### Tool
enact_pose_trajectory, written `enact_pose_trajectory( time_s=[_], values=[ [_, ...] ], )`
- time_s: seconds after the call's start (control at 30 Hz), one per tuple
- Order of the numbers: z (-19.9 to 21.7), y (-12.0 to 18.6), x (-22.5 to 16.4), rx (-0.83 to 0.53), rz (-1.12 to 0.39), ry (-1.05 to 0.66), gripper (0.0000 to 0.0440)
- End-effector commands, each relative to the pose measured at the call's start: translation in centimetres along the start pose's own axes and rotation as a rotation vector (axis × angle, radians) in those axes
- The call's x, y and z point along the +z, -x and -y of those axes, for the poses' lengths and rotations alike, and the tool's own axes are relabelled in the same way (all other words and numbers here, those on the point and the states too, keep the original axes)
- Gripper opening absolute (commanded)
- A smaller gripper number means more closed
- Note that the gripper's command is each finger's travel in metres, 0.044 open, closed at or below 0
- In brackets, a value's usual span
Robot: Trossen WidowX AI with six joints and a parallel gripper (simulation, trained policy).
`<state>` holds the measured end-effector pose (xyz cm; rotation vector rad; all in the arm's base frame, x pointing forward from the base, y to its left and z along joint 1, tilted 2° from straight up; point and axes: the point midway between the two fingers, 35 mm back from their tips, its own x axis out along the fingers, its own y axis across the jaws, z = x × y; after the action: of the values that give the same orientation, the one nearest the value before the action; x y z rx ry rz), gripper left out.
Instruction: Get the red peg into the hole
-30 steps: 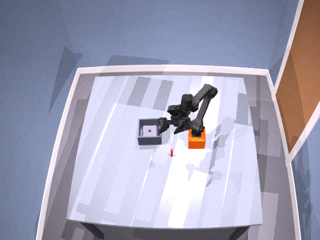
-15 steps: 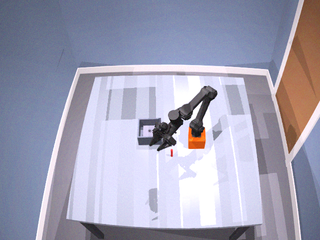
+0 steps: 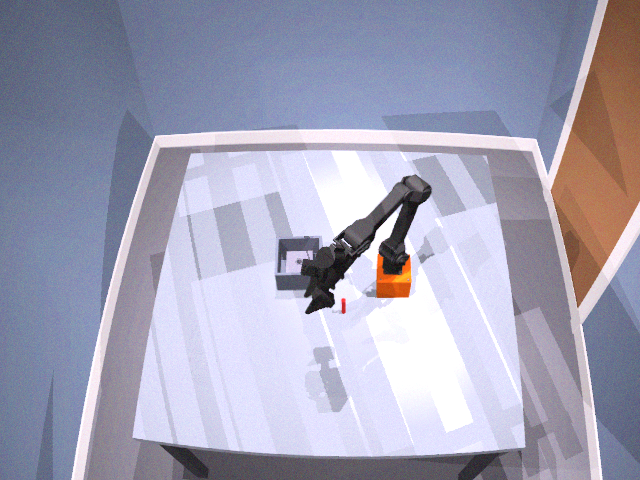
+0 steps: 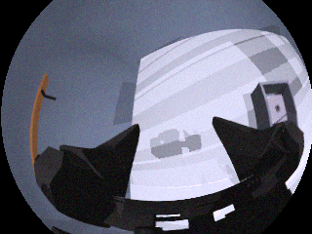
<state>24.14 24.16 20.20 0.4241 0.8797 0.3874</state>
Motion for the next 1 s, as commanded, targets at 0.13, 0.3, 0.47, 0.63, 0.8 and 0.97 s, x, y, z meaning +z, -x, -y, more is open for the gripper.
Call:
enact_pose_trajectory(
  time_s=[0.13,0.3,0.47,0.63,0.8,0.97],
  values=[
    [4.5,-1.5,-2.6,-0.19,-0.108,-0.098,0.044],
    [7.5,-1.9,-4.4,-0.327,-0.178,-0.181,0.044],
    [10.2,-1.8,-6.2,-0.464,-0.239,-0.27,0.044],
    [12.6,-1.5,-8.0,-0.601,-0.29,-0.365,0.044],
    [14.7,-1.2,-9.6,-0.724,-0.325,-0.457,0.0435],
    [16.2,-1.3,-11.0,-0.813,-0.341,-0.536,0.0428]
  ],
)
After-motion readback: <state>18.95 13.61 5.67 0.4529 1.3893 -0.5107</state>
